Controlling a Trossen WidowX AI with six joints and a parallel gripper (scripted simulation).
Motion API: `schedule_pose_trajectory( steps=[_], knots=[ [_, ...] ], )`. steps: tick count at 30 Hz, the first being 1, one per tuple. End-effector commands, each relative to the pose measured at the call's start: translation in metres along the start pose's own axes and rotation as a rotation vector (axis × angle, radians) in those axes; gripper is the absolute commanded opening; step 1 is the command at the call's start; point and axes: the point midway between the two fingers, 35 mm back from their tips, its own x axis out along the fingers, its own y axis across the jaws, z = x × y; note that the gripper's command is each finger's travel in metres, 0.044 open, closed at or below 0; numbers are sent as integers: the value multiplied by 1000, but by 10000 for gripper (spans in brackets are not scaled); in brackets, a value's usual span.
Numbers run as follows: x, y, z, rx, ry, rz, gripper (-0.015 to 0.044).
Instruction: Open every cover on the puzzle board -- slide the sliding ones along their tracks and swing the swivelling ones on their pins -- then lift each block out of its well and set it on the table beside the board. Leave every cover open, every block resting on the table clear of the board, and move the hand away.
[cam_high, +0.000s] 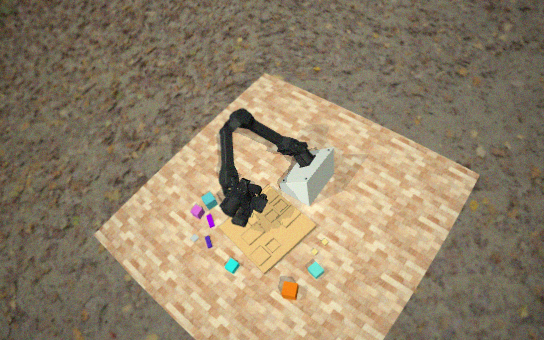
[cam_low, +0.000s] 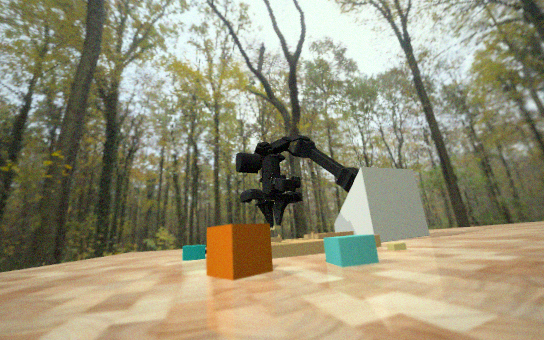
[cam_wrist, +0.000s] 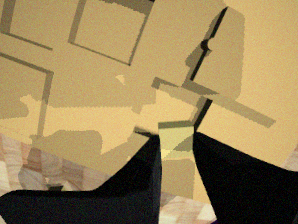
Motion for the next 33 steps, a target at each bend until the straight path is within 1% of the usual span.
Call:
schedule_pose_trajectory(
  steps=[1, 16, 20, 33],
  knots=[
    [-10, -2, -1, 6, 0, -7, 80],
    [-49, -1, 0, 6, -1, -7, 80],
    [-50, 3, -4, 6, -2, -7, 80],
    [-53, 44, -37, 4, -11, -8, 80]
  ],
)
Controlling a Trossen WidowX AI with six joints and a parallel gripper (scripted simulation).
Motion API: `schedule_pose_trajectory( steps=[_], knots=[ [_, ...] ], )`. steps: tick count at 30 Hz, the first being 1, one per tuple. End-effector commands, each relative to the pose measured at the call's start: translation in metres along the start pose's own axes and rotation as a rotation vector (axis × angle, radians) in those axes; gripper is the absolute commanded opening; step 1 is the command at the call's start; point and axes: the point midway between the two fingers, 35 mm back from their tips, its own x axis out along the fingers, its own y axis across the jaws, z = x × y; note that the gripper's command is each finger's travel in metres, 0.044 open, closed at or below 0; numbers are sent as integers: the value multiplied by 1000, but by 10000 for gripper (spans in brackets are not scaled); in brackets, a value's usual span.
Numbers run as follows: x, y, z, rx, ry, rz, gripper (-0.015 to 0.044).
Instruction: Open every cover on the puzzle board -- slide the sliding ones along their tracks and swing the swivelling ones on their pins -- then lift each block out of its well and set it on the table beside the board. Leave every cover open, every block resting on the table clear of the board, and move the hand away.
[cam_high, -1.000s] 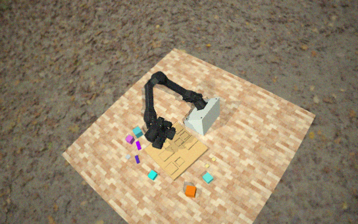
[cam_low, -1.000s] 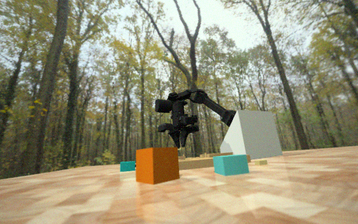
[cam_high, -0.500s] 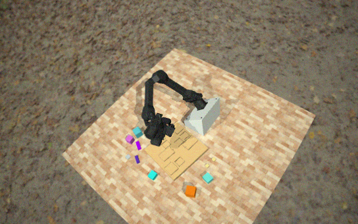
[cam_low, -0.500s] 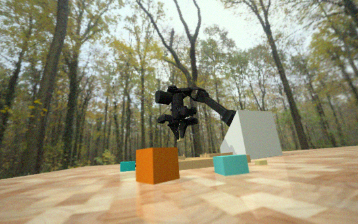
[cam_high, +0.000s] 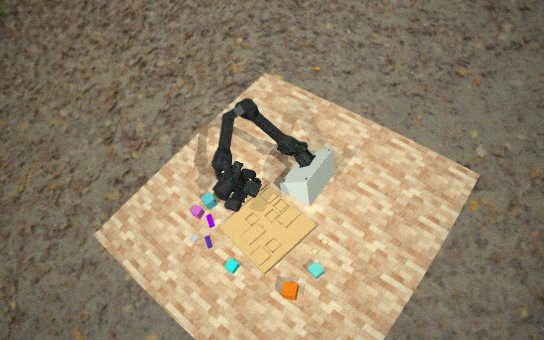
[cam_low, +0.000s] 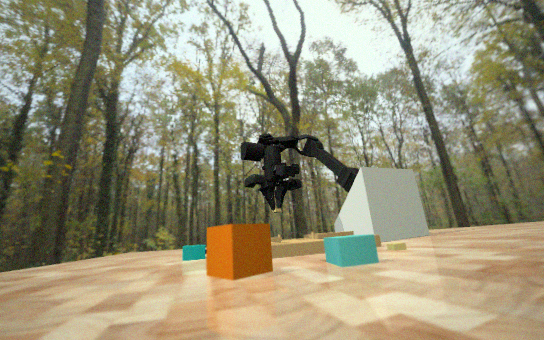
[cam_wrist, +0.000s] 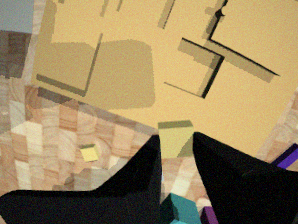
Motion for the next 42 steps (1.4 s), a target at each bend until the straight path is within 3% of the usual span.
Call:
schedule_pose_trajectory(
  steps=[1, 42],
  knots=[
    [-1, 14, -9, -8, -6, -1, 80],
    [1, 159, -47, -11, 10, 7, 80]
  ],
)
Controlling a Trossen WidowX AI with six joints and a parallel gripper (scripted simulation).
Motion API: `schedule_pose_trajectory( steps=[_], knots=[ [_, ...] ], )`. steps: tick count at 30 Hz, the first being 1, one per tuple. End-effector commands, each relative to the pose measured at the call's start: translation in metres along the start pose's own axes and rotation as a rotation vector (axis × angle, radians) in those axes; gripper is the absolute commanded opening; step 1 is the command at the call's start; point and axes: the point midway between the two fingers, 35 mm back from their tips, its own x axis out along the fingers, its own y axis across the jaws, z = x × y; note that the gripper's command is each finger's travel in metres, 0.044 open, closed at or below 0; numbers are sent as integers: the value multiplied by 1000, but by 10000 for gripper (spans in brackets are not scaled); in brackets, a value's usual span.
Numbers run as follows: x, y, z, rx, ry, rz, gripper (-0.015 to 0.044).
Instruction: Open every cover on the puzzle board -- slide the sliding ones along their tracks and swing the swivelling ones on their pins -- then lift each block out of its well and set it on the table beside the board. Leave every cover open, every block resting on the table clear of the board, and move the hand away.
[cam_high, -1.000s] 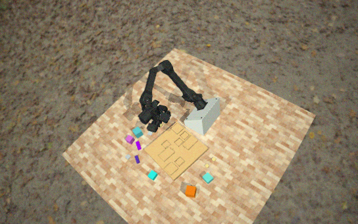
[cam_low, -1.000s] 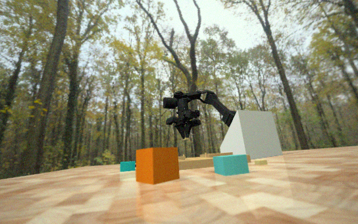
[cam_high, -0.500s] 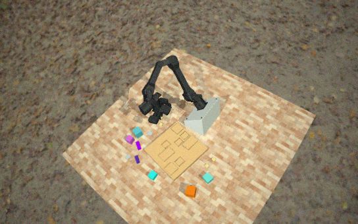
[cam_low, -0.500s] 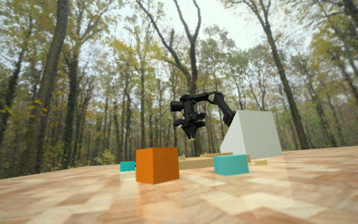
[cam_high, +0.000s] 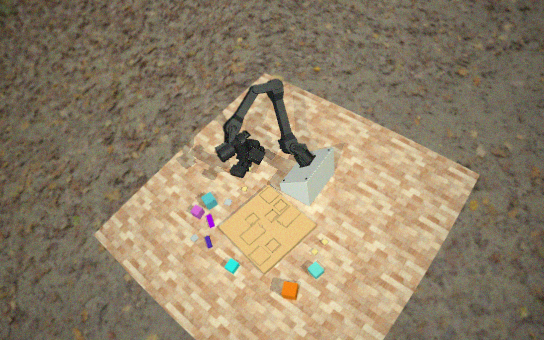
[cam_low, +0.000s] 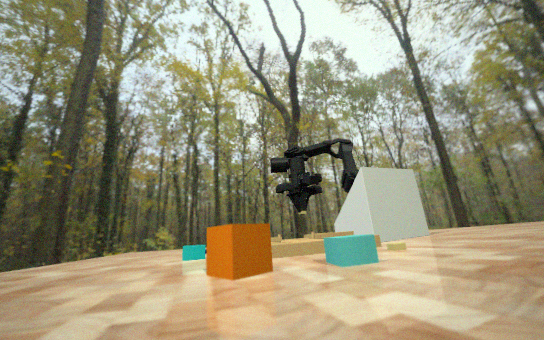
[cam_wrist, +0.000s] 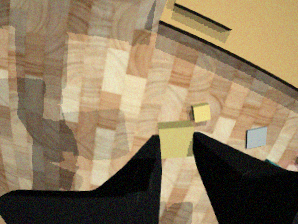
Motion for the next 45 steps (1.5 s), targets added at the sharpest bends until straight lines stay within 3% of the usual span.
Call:
schedule_pose_trajectory(
  steps=[1, 45],
  knots=[
    [1, 8, 2, -8, -2, -1, 80],
    [71, 0, 1, -4, -12, -2, 80]
  ],
)
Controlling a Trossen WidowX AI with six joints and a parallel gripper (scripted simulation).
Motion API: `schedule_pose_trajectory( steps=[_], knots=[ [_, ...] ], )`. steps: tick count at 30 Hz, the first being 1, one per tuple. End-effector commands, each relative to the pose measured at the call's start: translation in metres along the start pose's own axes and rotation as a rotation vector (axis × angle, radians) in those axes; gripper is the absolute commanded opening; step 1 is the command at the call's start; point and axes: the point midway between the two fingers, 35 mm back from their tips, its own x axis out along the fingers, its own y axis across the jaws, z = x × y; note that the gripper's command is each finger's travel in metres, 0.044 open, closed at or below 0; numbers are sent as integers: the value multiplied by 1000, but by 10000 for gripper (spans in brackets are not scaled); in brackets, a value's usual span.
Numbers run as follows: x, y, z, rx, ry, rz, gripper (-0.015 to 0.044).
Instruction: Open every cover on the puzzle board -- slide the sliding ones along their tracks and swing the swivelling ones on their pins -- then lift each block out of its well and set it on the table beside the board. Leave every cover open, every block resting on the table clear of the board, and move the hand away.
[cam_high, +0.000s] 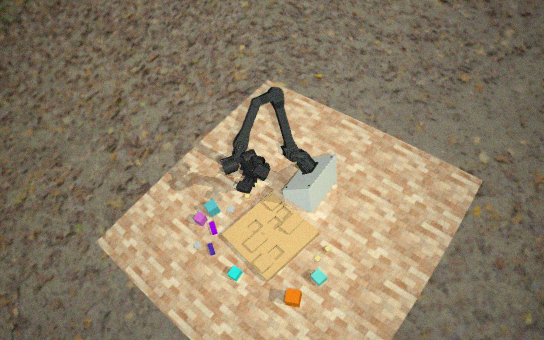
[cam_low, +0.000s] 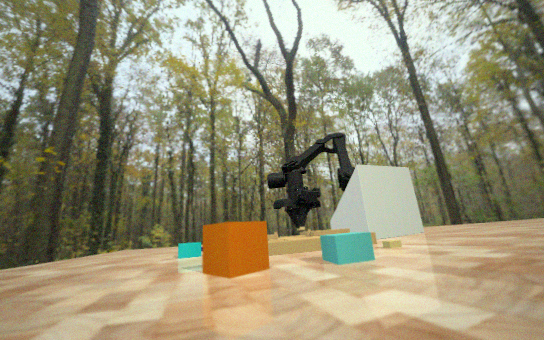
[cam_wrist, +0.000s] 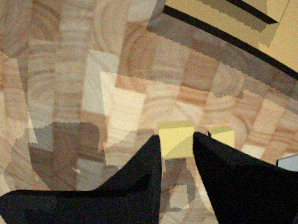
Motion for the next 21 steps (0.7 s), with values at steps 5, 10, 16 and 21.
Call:
schedule_pose_trajectory(
  steps=[5, 10, 16, 21],
  knots=[
    [14, 1, 1, -6, 0, -3, 80],
    [22, 2, 0, -7, 3, -2, 80],
    [31, 5, 0, -8, 7, -1, 80],
    [38, 7, 0, -9, 11, 0, 80]
  ],
)
